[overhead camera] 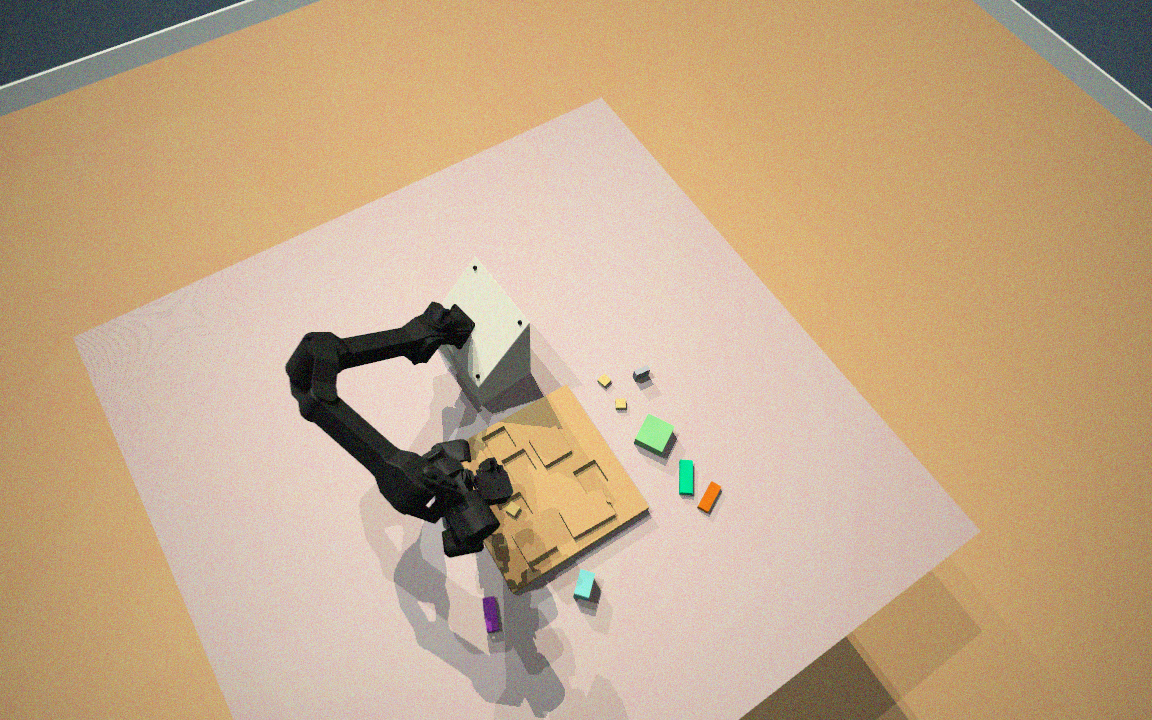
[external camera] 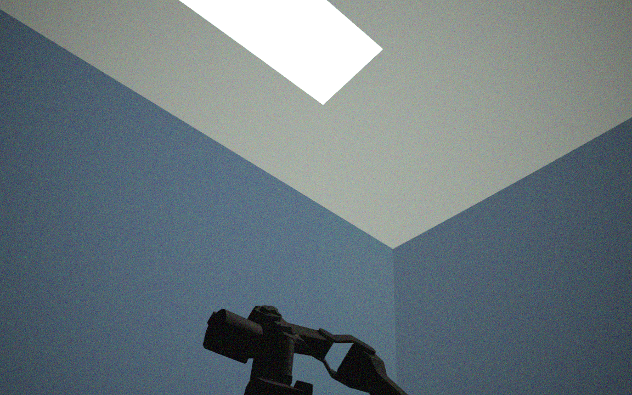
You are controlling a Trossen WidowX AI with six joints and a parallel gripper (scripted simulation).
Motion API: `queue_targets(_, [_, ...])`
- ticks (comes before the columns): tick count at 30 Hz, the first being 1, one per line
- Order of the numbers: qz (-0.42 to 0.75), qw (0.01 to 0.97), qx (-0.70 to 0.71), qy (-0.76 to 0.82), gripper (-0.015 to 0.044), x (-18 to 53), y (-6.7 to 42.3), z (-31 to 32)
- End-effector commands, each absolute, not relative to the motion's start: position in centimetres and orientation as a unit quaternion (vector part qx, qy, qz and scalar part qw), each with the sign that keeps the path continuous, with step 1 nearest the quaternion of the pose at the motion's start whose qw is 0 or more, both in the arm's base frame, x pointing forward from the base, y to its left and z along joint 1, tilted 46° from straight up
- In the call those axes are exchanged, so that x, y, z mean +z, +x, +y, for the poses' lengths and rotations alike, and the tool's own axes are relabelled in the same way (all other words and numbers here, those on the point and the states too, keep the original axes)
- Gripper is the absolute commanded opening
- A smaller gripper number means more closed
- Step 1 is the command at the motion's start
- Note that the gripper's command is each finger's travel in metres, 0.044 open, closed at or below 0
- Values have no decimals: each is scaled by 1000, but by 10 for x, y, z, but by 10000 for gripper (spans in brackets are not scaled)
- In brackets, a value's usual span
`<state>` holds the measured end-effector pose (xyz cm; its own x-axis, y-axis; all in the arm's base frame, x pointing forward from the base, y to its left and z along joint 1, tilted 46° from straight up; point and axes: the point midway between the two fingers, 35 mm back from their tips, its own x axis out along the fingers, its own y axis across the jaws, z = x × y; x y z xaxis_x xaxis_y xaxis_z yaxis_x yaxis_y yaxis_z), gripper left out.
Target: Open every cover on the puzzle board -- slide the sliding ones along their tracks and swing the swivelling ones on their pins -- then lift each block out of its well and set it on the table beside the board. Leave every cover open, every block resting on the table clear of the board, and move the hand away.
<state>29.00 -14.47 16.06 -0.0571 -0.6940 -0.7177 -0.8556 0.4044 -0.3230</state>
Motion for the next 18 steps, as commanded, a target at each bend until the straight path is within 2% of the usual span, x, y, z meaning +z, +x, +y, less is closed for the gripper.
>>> queue_targets(1, [721,424,93,-540,80,170,278,-153])
queue_targets(18, [725,414,83,-544,80,201,228,-178])
